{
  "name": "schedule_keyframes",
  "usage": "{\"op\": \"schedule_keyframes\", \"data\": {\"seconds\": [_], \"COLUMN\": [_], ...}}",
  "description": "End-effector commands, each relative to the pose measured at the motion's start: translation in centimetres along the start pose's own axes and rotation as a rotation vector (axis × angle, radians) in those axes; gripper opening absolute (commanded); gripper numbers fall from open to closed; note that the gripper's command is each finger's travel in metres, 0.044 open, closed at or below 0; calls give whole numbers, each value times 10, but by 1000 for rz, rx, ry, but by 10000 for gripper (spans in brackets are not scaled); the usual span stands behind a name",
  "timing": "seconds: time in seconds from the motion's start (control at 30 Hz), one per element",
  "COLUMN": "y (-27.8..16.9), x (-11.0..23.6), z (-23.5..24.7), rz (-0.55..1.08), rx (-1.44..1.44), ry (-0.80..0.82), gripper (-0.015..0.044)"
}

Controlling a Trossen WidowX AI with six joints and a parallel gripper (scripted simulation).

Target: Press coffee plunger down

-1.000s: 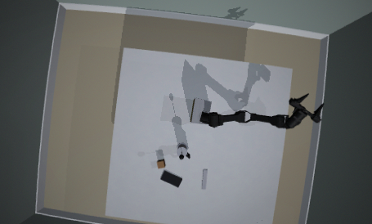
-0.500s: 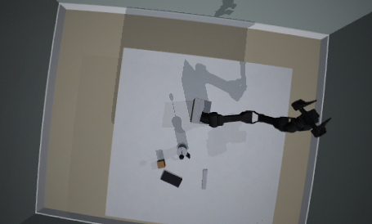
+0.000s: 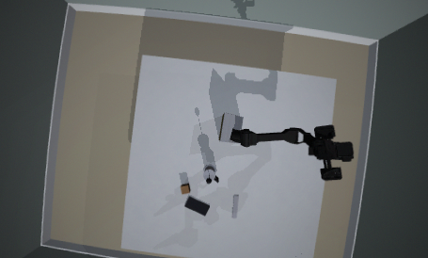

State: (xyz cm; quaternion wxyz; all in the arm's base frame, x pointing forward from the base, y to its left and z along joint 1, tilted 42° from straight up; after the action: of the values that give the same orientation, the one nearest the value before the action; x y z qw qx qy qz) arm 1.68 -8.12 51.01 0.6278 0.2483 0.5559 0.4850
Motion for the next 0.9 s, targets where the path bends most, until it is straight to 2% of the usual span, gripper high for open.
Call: {"op": "schedule_keyframes", "data": {"seconds": [0.0,0.17,0.43,0.63,0.87], "y": [-52,-113,-215,-291,-368], "x": [-28,-48,-53,-35,13], "z": [8,15,21,21,15], "rz": [205,438,829,1137,1507], "rx": [86,153,183,136,-65], "ry": [101,233,463,666,910], "gripper": [440,440,440,440,440]}}
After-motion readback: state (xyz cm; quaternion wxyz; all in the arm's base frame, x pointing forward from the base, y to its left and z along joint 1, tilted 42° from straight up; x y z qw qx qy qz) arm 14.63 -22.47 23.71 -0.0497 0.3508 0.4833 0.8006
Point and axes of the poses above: the point midway between the two fingers, 35 mm back from their tips, its own x axis back along the fingers, its own z axis across the jaws, y = z × x, the point moved 9 cm from there along x, back along the fingers
